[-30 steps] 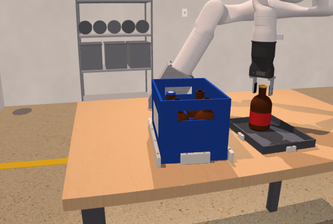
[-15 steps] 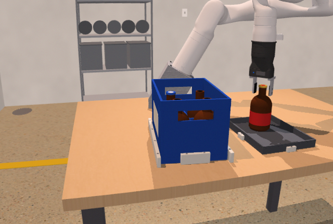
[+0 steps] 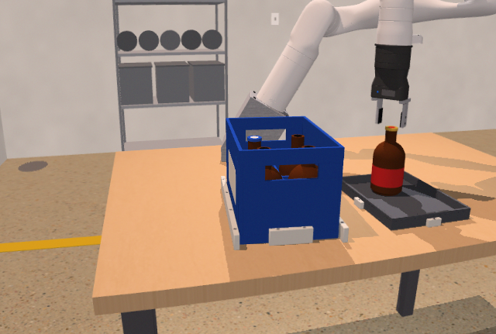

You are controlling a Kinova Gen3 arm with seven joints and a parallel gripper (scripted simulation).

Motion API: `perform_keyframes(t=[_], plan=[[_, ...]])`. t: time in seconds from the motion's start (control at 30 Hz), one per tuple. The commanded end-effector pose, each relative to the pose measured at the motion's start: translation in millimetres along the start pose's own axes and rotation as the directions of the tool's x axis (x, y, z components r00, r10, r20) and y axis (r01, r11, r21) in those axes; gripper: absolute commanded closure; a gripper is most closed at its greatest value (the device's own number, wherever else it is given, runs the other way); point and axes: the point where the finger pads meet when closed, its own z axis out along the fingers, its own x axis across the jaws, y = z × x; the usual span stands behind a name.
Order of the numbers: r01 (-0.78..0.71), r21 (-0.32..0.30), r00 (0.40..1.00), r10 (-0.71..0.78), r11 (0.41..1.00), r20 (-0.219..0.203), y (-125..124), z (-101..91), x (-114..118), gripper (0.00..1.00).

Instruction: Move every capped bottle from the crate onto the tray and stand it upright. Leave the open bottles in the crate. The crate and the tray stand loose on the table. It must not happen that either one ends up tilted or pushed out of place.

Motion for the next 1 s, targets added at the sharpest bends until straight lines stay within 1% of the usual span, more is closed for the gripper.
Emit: perform_keyframes(t=[0.0,0.03,0.1,0.13,0.67,0.97], plan=[[0.003,-0.003,1.000,-0.003,1.000,-0.014,1.3,-12.1,3.7,0.00],[0.003,-0.003,1.000,-0.003,1.000,-0.014,1.3,-15.4,3.6,0.00],[0.003,-0.003,1.000,-0.003,1.000,-0.014,1.3,-15.4,3.6,0.00],[0.001,-0.003,1.000,-0.001,1.000,-0.006,0.9,-12.8,1.5,0.00],[0.003,-0.003,1.000,-0.003,1.000,-0.013,1.5,-25.4,4.7,0.00],[0.002,-0.003,1.000,-0.002,1.000,-0.013,29.3,-31.0,-4.7,0.00]])
